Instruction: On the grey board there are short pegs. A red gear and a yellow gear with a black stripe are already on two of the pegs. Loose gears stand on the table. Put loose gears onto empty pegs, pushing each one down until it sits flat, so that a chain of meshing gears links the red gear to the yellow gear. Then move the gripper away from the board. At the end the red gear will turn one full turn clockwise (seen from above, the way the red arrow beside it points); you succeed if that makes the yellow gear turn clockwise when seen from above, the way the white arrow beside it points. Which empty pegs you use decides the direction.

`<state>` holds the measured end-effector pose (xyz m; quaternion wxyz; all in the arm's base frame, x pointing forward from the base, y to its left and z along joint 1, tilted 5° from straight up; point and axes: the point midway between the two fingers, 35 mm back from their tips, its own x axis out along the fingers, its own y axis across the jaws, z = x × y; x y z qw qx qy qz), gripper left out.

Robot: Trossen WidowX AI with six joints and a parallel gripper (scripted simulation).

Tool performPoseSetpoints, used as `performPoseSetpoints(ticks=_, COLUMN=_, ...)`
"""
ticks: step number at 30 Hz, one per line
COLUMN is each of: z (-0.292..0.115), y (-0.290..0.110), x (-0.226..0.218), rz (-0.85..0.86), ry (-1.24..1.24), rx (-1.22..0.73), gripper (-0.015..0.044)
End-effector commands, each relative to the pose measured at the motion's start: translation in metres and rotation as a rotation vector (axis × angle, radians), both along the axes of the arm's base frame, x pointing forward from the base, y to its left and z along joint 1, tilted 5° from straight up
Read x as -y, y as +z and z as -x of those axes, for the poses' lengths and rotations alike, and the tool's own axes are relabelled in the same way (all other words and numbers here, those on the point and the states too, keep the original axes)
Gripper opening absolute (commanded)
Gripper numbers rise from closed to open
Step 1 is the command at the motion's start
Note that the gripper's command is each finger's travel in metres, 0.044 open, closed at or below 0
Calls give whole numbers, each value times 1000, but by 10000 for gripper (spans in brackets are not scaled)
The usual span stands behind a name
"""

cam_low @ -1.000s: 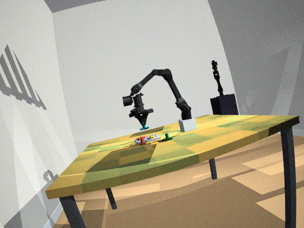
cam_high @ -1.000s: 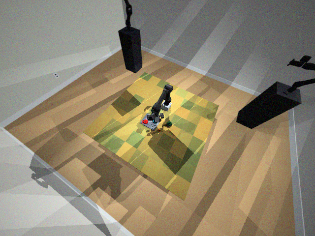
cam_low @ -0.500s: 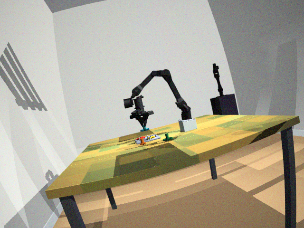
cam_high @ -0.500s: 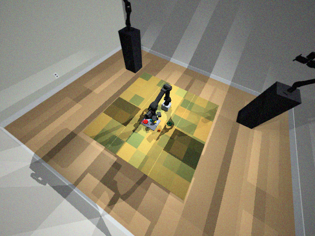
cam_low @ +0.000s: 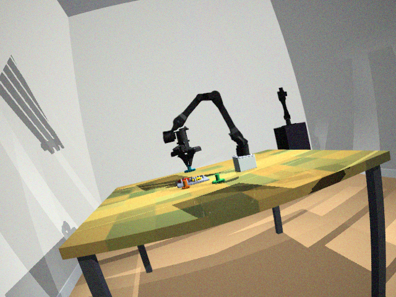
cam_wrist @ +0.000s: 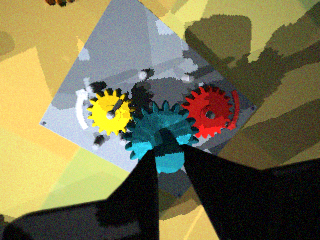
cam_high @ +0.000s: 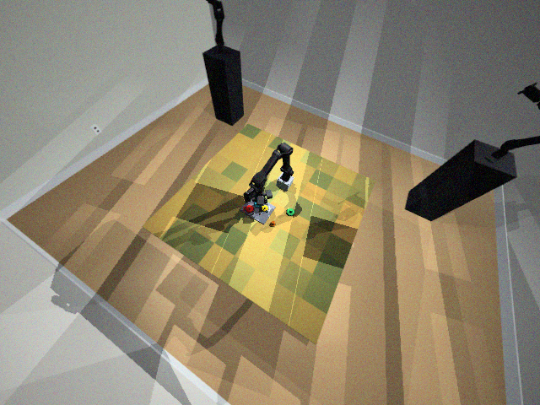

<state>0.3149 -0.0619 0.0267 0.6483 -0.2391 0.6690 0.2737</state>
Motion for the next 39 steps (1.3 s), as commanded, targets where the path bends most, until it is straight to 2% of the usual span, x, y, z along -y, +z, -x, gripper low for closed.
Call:
performPoseSetpoints(ticks=1, z=1, y=-2, x=4, rz=2, ry=6, rx=0, gripper=0)
performPoseSetpoints(ticks=23, z=1, y=-1, x=4, rz=2, ry=12, rx=0, gripper=0)
performPoseSetpoints(ticks=39, z=3, y=-22, x=4, rz=-4, ry=137, rx=4, gripper=0)
